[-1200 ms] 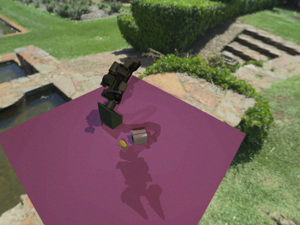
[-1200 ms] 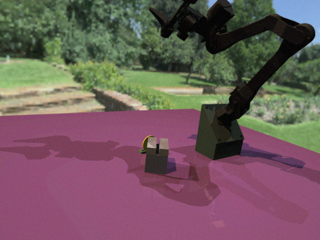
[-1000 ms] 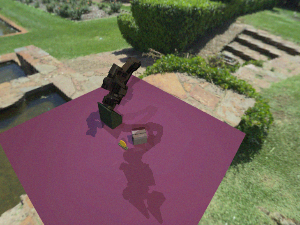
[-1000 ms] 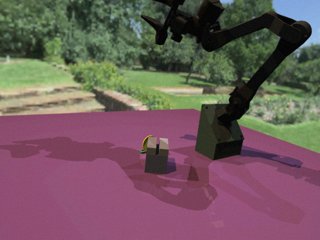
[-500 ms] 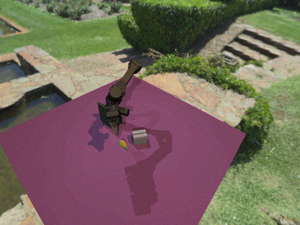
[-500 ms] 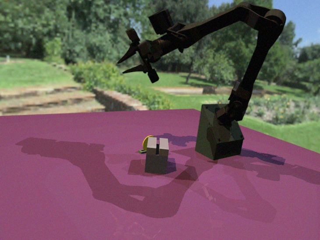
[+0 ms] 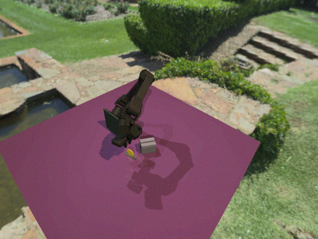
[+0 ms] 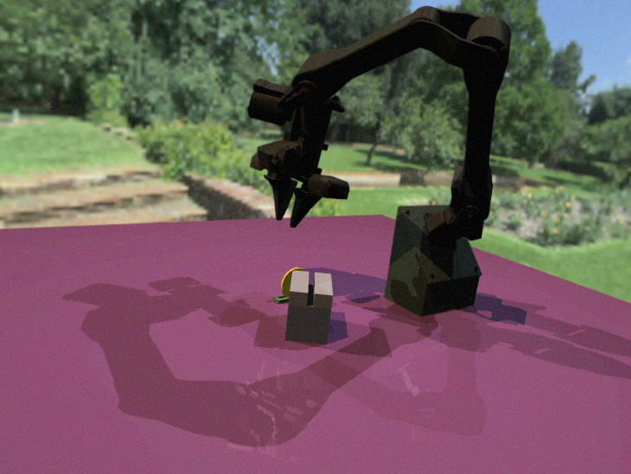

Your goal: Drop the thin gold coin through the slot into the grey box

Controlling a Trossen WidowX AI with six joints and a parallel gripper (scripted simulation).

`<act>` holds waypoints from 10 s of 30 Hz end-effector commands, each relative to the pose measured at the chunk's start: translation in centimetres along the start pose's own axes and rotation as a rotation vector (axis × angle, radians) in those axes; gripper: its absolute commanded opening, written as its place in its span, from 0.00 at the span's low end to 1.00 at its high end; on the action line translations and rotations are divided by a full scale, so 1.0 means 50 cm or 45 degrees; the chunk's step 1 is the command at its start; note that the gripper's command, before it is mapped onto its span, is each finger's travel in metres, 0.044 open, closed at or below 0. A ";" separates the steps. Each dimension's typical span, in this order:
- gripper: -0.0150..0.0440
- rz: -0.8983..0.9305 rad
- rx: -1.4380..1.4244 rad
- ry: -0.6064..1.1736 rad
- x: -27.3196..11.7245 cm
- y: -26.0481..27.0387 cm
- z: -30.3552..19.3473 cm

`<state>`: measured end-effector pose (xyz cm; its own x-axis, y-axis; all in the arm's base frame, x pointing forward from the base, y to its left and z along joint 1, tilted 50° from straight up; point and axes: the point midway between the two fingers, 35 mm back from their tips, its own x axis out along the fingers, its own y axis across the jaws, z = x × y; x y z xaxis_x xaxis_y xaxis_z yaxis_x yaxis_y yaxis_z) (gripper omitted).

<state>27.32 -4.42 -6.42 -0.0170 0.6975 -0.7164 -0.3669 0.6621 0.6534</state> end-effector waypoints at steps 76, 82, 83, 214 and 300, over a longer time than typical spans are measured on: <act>0.25 0.141 0.153 0.131 0.227 0.079 -0.030; 0.25 0.136 0.153 0.131 0.201 0.072 -0.024; 0.25 0.135 0.153 0.131 0.197 0.071 -0.023; 0.25 0.189 -0.972 0.068 0.033 0.245 0.118; 1.00 0.203 -0.958 0.078 -0.047 0.250 0.124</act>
<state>28.53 3.98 4.92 -0.1650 0.7411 -0.6508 -0.8868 0.1774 0.4268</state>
